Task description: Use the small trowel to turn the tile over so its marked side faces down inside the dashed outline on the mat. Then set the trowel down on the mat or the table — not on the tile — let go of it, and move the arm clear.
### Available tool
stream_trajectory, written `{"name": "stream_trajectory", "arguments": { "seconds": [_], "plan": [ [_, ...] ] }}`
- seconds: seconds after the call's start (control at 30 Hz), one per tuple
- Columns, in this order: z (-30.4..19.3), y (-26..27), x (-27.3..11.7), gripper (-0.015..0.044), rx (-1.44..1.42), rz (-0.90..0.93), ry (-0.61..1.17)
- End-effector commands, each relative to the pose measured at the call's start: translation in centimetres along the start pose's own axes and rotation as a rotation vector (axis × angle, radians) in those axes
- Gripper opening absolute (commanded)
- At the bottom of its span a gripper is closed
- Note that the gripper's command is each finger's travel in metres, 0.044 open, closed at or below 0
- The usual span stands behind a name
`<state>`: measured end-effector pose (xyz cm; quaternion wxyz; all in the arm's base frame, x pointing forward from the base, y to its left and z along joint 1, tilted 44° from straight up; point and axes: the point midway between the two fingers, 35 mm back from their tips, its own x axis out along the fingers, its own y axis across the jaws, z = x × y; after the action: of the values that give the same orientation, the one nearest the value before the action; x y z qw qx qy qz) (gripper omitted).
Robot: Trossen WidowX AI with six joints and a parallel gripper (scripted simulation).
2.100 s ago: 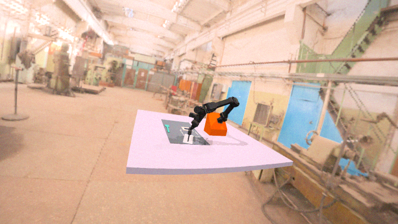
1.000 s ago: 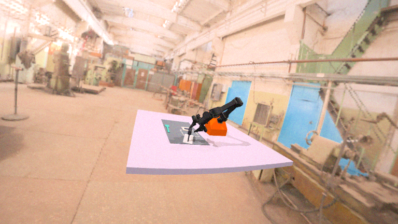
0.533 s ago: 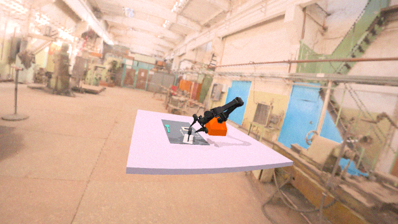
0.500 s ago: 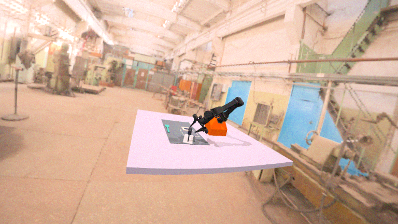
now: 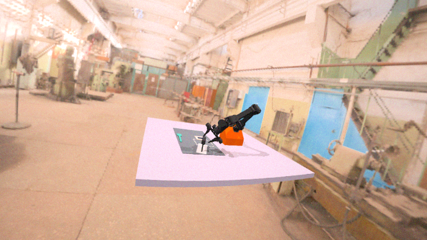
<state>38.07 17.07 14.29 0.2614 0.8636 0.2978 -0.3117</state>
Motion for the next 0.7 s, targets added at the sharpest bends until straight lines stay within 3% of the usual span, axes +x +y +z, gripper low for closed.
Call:
{"name": "stream_trajectory", "arguments": {
  "seconds": [0.0, 0.67],
  "plan": [
    [0.0, -0.1, 0.9, 0.0300, 0.003, -0.006, -0.004],
    [0.1, -0.1, 4.1, 0.0300, -0.001, -0.011, -0.009]
  ]
}}
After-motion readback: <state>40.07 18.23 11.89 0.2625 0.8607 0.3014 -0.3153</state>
